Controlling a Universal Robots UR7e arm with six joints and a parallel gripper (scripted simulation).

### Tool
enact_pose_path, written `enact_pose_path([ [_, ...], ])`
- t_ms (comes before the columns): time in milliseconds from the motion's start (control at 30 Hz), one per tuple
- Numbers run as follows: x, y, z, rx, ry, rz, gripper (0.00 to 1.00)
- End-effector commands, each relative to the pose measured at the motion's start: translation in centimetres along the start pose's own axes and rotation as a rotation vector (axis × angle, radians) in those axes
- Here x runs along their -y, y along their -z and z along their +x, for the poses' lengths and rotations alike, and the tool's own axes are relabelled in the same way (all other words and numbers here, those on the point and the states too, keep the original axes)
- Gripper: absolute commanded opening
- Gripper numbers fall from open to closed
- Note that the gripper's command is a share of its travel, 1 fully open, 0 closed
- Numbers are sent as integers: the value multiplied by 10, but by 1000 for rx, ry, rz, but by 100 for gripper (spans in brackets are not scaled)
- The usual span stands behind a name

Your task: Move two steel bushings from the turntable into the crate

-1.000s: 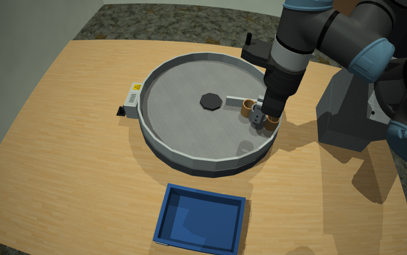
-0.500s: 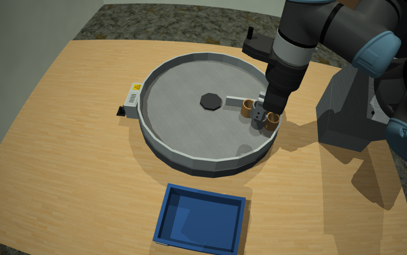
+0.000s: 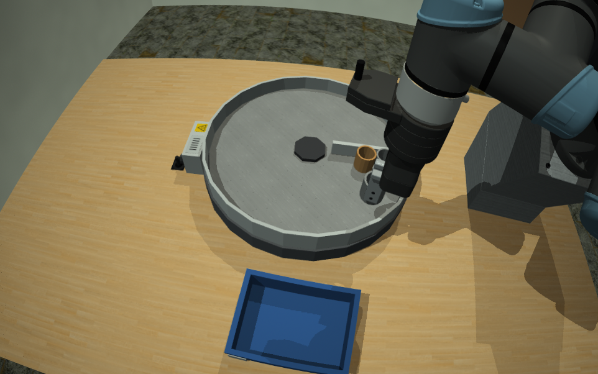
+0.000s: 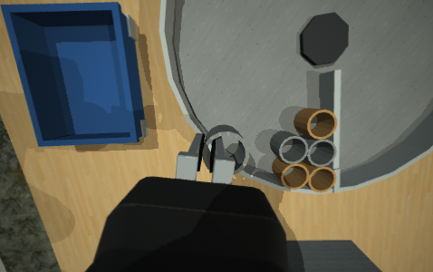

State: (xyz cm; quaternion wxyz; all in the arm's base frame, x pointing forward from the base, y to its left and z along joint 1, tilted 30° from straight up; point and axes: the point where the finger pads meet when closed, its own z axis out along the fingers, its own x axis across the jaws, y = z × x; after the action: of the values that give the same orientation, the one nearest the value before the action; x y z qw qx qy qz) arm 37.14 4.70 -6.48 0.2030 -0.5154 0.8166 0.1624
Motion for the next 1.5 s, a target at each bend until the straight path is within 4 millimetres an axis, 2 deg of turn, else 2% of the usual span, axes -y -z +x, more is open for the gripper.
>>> enact_pose_path([
  [0,0,0,-23,0,2,1,0],
  [100,-1,1,-57,0,2,0,0],
  [500,-1,1,-57,0,2,0,0],
  [667,-3,1,-113,3,7,-1,0],
  [1067,-3,1,-113,3,7,-1,0],
  [1233,-6,2,-169,7,13,-2,0],
  [1467,-6,2,-169,7,13,-2,0],
])
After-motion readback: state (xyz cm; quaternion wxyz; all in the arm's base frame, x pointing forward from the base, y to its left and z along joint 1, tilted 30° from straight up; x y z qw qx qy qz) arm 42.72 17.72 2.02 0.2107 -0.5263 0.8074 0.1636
